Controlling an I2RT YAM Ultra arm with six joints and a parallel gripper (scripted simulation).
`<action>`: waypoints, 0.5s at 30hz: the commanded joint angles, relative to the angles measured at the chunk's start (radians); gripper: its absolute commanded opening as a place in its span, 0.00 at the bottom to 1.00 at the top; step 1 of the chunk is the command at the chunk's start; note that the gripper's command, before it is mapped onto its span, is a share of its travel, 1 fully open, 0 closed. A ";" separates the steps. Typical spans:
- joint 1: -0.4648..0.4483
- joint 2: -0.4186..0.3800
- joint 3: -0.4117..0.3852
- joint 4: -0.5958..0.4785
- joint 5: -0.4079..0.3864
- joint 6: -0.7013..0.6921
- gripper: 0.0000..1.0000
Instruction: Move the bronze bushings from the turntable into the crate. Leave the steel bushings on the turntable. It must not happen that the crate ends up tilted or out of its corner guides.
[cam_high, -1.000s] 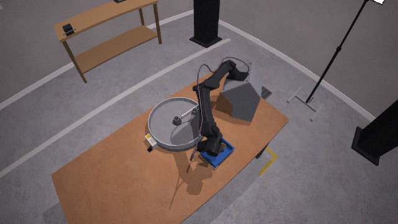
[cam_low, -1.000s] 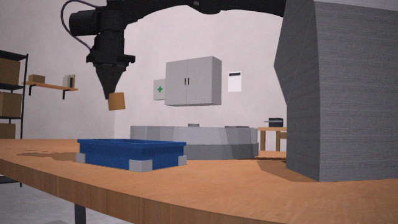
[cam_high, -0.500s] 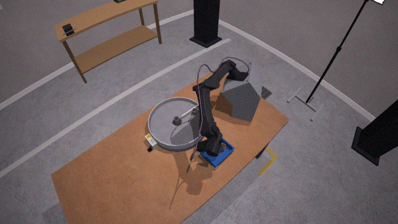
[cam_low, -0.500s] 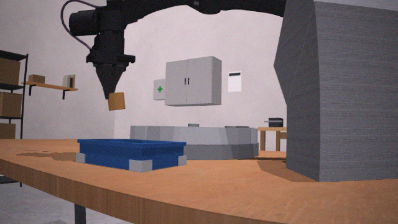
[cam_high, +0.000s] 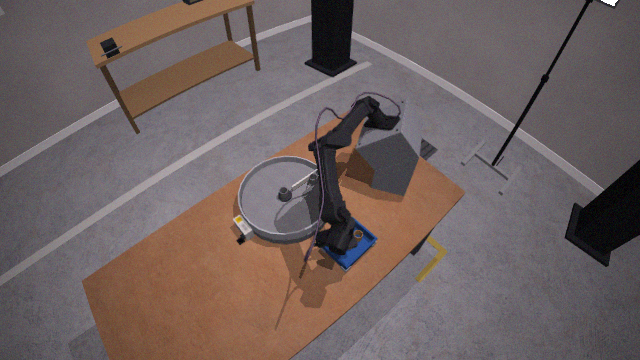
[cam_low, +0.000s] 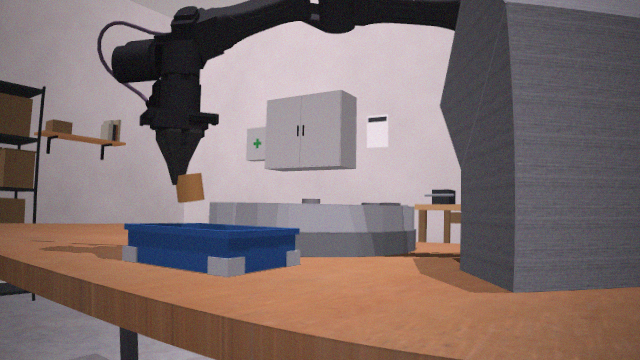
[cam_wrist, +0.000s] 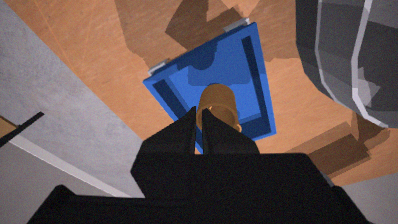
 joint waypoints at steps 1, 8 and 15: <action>0.013 0.024 0.029 0.072 0.015 -0.053 0.00; 0.011 -0.006 0.018 0.100 0.013 -0.069 0.00; 0.010 -0.001 0.024 0.095 0.013 -0.073 0.00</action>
